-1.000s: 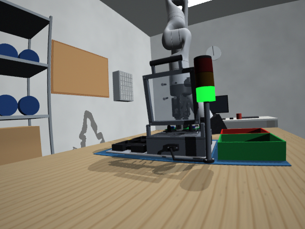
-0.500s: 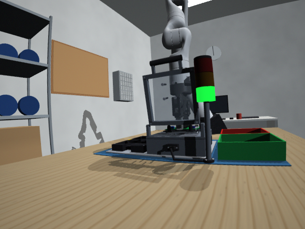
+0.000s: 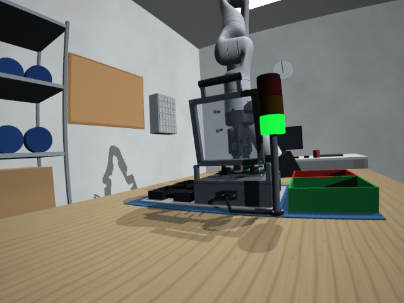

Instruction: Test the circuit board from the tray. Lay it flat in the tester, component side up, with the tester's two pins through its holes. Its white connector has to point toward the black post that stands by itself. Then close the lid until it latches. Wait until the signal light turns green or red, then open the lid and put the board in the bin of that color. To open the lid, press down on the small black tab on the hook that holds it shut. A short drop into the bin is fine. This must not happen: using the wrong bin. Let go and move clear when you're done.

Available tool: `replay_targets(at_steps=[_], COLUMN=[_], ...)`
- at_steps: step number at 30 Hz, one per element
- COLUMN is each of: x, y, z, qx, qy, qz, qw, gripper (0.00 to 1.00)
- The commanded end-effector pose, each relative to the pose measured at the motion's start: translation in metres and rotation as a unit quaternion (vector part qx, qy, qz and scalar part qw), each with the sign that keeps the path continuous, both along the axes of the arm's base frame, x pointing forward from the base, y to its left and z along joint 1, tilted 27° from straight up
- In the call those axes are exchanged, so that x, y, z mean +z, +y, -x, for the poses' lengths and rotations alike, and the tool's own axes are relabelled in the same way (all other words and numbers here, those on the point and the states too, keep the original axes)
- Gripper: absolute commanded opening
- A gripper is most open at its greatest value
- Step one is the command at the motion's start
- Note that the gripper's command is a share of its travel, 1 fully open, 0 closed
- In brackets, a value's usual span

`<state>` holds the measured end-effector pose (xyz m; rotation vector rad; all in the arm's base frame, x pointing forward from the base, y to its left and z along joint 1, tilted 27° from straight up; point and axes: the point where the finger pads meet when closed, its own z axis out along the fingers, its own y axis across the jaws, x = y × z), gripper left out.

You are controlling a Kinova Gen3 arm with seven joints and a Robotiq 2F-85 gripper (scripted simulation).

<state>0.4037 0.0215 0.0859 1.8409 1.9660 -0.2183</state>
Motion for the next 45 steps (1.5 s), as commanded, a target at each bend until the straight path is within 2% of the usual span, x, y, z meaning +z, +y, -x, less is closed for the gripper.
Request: replay_targets(at_steps=[1, 7, 8, 21, 22, 45], x=[0.0003, 0.0003, 0.0003, 0.0003, 0.0003, 0.0003], y=[0.0004, 0.0004, 0.0004, 0.0004, 0.0004, 0.0004], z=[-0.0003, -0.0003, -0.0003, -0.0003, -0.0003, -0.0003], qx=[0.0, 0.0, 0.0, 0.0, 0.0, 0.0], qy=[0.0, 0.0, 0.0, 0.0, 0.0, 0.0], qz=[0.0, 0.0, 0.0, 0.0, 0.0, 0.0], qw=[1.0, 1.0, 1.0, 1.0, 1.0, 1.0], gripper=[0.83, 0.83, 0.8, 0.8, 0.77, 0.77])
